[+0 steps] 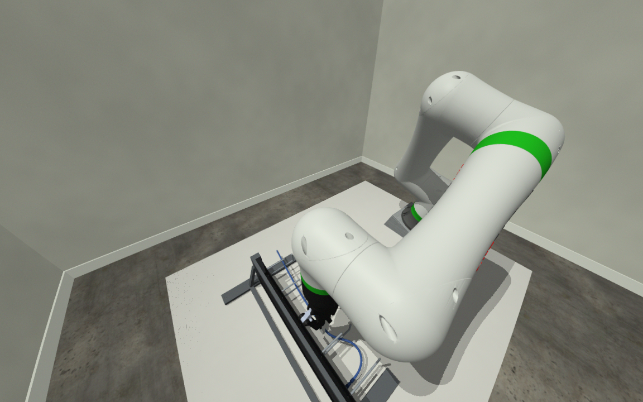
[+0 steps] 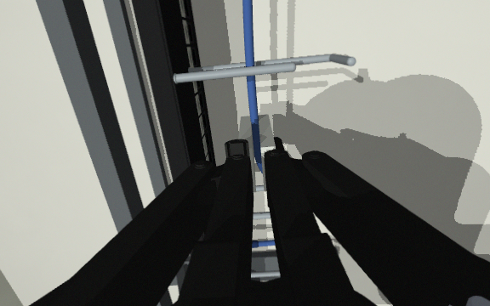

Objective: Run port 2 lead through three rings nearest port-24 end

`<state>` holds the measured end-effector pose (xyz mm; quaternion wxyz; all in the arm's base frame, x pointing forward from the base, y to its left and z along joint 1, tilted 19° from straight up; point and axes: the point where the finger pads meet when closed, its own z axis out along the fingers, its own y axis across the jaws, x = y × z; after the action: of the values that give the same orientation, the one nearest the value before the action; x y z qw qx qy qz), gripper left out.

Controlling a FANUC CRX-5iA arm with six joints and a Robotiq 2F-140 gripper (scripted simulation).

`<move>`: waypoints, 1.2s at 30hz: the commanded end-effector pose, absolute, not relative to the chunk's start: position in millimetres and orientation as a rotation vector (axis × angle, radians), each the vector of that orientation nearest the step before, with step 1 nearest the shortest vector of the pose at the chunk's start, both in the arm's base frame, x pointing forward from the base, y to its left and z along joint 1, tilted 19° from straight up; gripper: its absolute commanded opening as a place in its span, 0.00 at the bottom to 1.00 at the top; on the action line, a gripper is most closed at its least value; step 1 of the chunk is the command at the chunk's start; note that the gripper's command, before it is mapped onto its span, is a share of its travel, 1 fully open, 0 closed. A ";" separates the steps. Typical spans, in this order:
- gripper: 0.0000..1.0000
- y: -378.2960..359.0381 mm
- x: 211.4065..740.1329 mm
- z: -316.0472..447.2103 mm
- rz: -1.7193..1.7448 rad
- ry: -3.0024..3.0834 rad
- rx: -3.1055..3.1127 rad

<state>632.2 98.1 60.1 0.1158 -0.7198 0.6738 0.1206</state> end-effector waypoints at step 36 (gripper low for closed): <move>0.20 98.6 632.8 60.3 0.353 1.973 -2.107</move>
<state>632.5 98.4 60.0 0.1160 -0.7197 0.6738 0.1207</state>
